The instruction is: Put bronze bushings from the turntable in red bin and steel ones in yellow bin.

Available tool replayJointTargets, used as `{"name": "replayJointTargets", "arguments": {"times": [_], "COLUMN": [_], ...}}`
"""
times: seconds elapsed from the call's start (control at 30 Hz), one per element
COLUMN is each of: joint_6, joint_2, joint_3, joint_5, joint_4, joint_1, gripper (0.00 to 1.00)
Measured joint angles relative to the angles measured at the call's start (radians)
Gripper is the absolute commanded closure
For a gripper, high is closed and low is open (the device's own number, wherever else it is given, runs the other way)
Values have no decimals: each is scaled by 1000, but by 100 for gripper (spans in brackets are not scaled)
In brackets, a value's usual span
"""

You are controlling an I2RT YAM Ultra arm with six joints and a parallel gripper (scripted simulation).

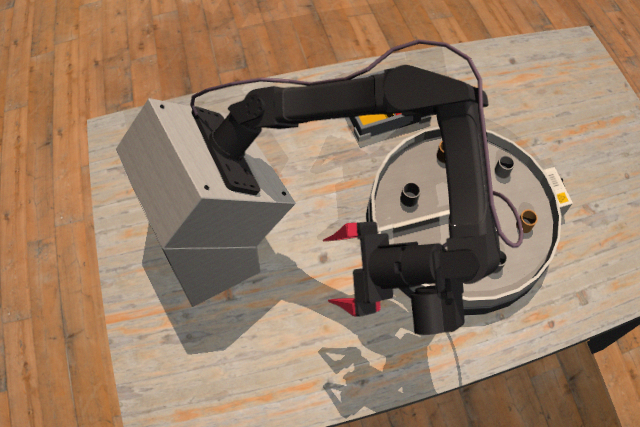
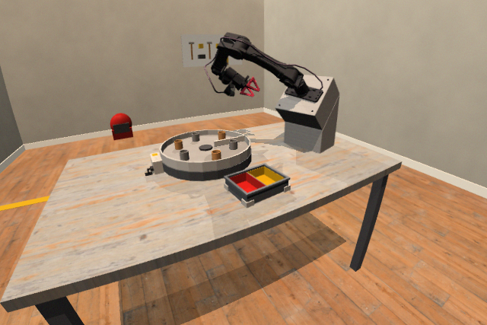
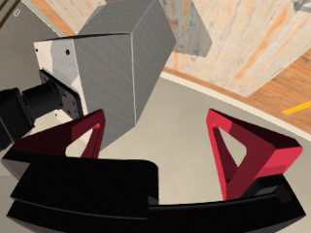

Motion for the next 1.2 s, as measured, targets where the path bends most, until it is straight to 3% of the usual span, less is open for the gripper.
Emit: {"name": "replayJointTargets", "arguments": {"times": [0.73,0.83,1.07,1.2], "joint_6": [16,60,237,323], "joint_2": [-11,-61,-301,-373], "joint_3": [-21,-69,-186,-232], "joint_5": [-10,-44,-200,-261], "joint_4": [21,64,216,296], "joint_1": [16,45,159,189], "gripper": [0,0,0,0]}}
